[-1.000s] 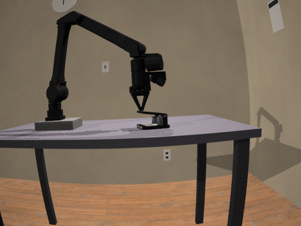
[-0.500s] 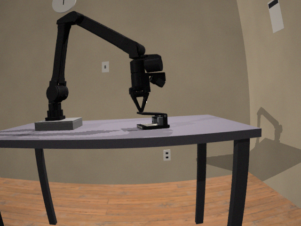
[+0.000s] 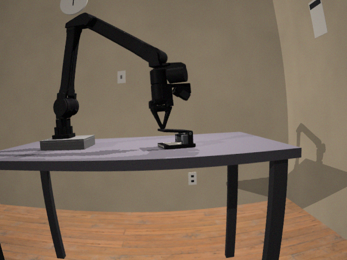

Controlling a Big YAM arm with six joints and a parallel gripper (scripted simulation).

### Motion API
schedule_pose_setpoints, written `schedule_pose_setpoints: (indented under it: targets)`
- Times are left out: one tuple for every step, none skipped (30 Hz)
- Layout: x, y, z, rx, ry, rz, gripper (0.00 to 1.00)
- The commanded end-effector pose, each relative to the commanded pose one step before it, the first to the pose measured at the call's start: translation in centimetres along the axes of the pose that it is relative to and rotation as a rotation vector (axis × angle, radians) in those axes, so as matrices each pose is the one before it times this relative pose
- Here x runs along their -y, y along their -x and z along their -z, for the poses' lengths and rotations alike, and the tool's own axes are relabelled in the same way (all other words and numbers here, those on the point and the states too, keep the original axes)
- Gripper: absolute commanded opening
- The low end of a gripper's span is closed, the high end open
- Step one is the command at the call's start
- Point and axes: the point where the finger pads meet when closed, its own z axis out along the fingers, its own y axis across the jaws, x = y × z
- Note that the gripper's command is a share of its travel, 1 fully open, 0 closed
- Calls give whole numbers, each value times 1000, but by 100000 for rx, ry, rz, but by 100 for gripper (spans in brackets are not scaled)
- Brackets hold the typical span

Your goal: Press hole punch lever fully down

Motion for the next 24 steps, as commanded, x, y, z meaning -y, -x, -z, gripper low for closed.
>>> schedule_pose_setpoints:
  targets:
    - [-559, -786, -2867, -3332, 2840, 849, 0]
    - [0, 0, 0, 0, 0, 0, 0]
    - [0, 0, 0, 0, 0, 0, 0]
    - [0, 0, 0, 0, 0, 0, 0]
    - [0, 0, 0, 0, 0, 0, 0]
    - [0, 0, 0, 0, 0, 0, 0]
    - [0, 0, 0, 0, 0, 0, 0]
    - [0, 0, 0, 0, 0, 0, 0]
    - [0, 0, 0, 0, 0, 0, 0]
    - [0, 0, 0, 0, 0, 0, 0]
    - [0, 0, 0, 0, 0, 0, 0]
    - [0, 0, 0, 0, 0, 0, 0]
    - [0, 0, 0, 0, 0, 0, 0]
    - [0, 0, 0, 0, 0, 0, 0]
    - [0, 0, 0, 0, 0, 0, 0]
    - [-1, -1, -3, 0, 0, 0, 0]
    - [-3, -7, -21, 0, 0, 0, 0]
    - [-6, -17, -47, 0, 0, 0, 0]
    - [-10, -28, -75, 0, 0, 0, 0]
    - [-12, -38, -99, 0, 0, 0, 0]
    - [-14, -44, -115, 0, 2, 0, 0]
    - [-14, -47, -122, 1, 3, 1, 0]
    - [-14, -45, -117, 1, 3, 4, 0]
    - [-13, -38, -100, 1, 2, 9, 0]
